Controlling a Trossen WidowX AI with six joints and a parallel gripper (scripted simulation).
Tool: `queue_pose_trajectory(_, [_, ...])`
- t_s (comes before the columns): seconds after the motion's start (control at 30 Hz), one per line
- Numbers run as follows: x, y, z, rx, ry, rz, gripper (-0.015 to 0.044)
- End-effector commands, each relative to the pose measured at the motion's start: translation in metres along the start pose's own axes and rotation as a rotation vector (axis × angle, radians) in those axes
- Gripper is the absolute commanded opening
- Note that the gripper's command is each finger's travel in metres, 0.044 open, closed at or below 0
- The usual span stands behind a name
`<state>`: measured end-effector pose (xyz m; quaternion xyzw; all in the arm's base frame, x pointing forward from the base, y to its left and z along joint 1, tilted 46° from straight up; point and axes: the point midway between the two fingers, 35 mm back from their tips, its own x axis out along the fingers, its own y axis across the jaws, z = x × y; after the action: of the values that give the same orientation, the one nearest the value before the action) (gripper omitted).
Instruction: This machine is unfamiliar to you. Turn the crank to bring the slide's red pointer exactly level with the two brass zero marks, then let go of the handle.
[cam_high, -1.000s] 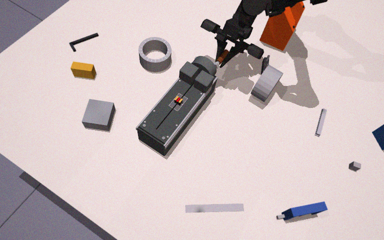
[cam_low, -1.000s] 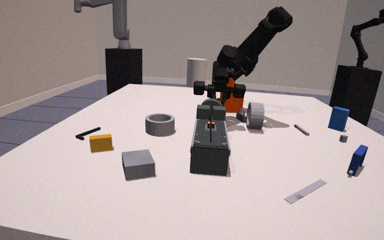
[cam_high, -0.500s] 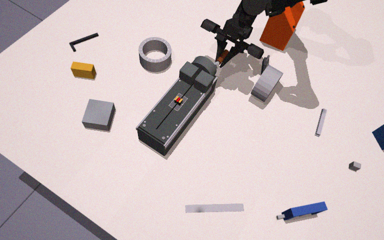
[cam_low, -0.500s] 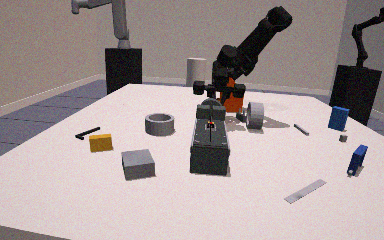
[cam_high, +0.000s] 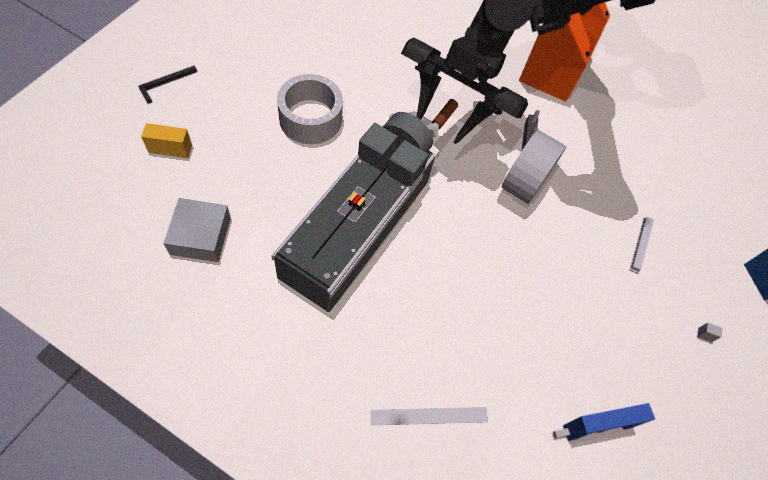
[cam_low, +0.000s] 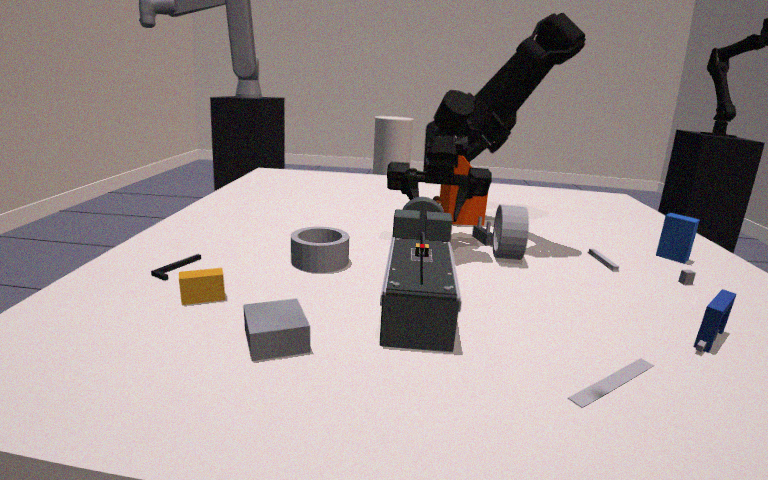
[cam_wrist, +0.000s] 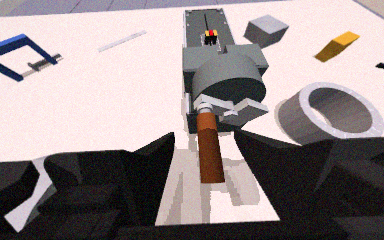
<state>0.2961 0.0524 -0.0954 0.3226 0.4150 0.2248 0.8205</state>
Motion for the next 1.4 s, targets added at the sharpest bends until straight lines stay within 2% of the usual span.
queue_pose_trajectory(0.0, [0.000,0.000,0.000,0.000,0.000,-0.001,0.0420])
queue_pose_trajectory(0.03, [0.000,0.000,0.000,0.000,0.000,-0.001,0.0440])
queue_pose_trajectory(0.77, [-0.040,-0.002,0.042,-0.001,0.002,-0.005,0.0440])
queue_pose_trajectory(1.17, [-0.084,-0.002,0.082,0.010,0.011,-0.010,0.0440])
queue_pose_trajectory(1.37, [-0.075,-0.007,0.097,0.019,0.026,-0.022,0.0440])
